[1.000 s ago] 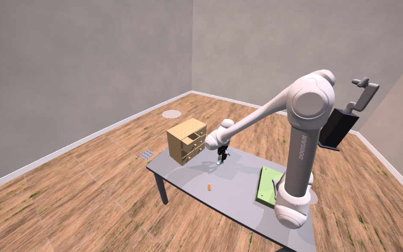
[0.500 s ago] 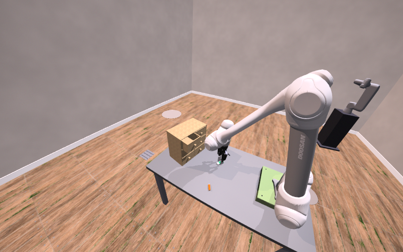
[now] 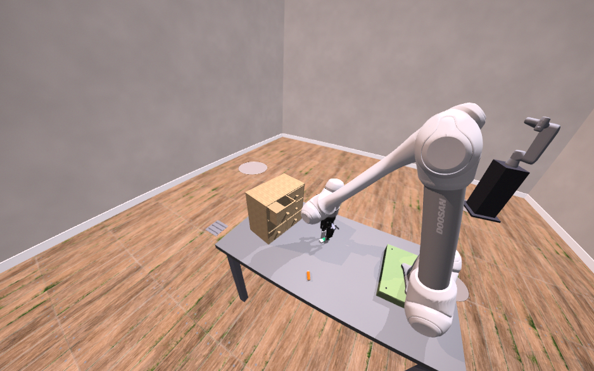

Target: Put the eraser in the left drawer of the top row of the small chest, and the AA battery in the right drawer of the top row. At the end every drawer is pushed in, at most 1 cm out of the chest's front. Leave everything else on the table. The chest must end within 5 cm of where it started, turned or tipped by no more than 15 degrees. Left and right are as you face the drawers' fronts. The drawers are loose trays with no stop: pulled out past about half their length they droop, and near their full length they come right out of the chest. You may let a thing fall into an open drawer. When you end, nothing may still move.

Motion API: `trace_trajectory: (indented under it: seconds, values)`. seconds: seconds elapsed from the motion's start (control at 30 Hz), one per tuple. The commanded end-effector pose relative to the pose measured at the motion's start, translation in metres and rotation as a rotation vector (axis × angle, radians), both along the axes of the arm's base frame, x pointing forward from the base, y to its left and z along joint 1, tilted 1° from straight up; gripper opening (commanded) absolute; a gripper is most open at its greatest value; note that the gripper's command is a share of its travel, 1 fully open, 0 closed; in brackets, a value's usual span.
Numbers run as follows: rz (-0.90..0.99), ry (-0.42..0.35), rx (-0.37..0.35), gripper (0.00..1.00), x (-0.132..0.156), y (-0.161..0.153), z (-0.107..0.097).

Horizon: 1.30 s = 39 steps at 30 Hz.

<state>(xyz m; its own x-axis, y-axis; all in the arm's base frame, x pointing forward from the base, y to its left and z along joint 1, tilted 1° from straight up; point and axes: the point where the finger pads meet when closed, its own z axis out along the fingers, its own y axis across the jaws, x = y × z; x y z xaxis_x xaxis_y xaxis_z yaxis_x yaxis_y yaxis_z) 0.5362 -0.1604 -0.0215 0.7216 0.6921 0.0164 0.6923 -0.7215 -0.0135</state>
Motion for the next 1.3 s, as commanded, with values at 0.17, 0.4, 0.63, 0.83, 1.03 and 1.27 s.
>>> trace_trajectory:
  seconds: [0.17, 0.4, 0.63, 0.83, 1.03, 1.27]
  values:
    - [0.000, 0.000, 0.000, 0.23, 0.0000, 0.0000, 0.0001]
    - [0.000, 0.000, 0.000, 0.23, 0.0000, 0.0000, 0.0001]
    - [0.000, 0.000, 0.000, 0.11, 0.0000, 0.0000, 0.0001]
    - [0.000, 0.000, 0.000, 0.11, 0.0000, 0.0000, 0.0001]
    - [0.000, 0.000, 0.000, 0.11, 0.0000, 0.0000, 0.0001]
    - [0.000, 0.000, 0.000, 0.11, 0.0000, -0.0001, 0.0053]
